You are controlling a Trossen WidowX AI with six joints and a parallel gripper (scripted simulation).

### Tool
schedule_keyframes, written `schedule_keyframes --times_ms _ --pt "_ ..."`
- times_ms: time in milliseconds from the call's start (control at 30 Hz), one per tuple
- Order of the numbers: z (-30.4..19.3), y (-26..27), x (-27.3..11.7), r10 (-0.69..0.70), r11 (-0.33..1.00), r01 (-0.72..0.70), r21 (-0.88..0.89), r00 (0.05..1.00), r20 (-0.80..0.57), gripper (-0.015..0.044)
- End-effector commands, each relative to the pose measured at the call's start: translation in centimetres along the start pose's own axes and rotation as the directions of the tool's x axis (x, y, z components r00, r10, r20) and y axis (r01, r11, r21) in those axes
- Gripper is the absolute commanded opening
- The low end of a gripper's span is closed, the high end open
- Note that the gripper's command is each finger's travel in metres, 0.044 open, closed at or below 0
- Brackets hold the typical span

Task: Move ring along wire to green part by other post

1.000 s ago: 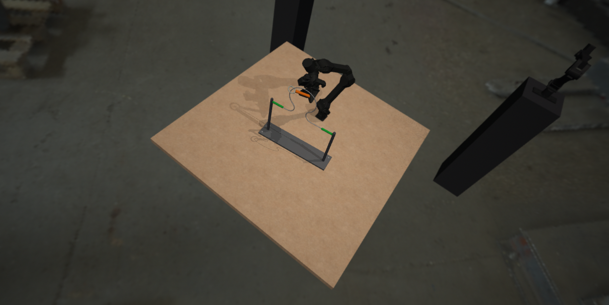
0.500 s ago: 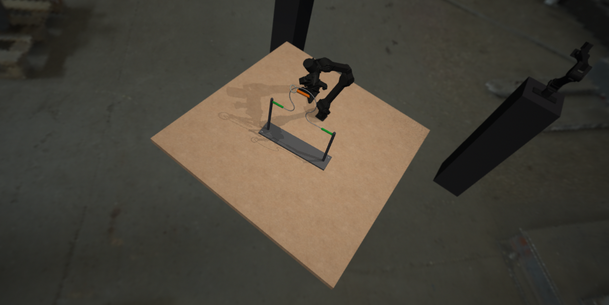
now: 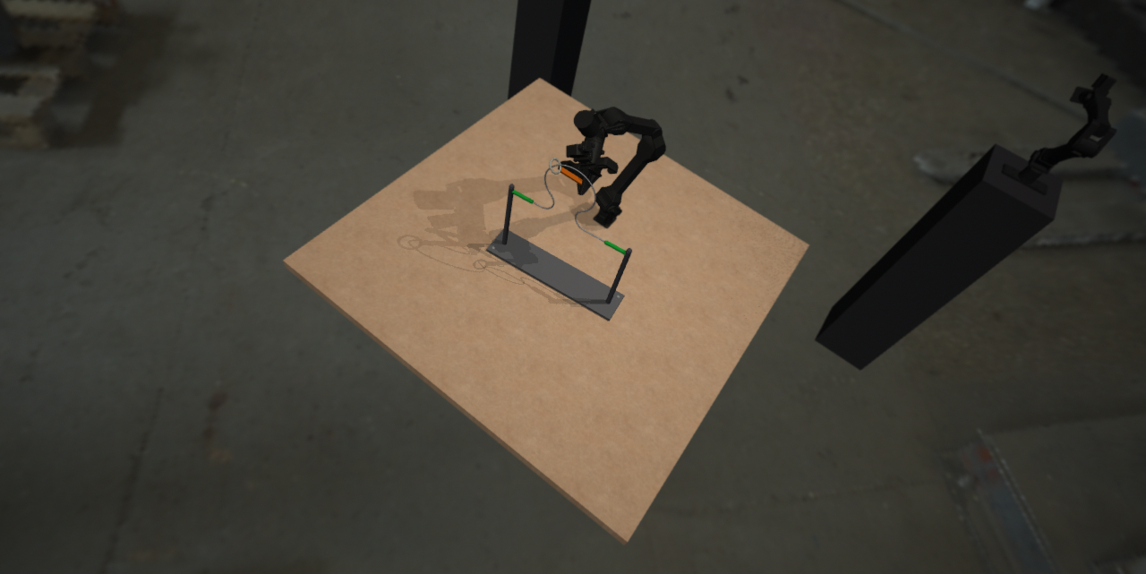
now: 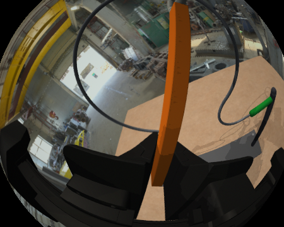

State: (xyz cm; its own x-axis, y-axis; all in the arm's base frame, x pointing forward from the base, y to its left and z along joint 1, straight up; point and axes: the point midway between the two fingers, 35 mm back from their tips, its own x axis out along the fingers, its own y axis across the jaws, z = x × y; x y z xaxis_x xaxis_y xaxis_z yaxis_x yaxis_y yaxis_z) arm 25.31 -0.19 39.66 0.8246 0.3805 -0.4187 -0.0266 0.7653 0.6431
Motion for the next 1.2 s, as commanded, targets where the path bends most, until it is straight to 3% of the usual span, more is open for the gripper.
schedule_keyframes --times_ms 0,1167 --pt "0.09 0.07 -0.09 -0.028 0.998 0.029 -0.054 1.000 0.008 -0.0150" --pt "0.32 -0.91 -0.14 -0.252 0.879 0.272 -0.393 0.962 0.103 -0.0150"
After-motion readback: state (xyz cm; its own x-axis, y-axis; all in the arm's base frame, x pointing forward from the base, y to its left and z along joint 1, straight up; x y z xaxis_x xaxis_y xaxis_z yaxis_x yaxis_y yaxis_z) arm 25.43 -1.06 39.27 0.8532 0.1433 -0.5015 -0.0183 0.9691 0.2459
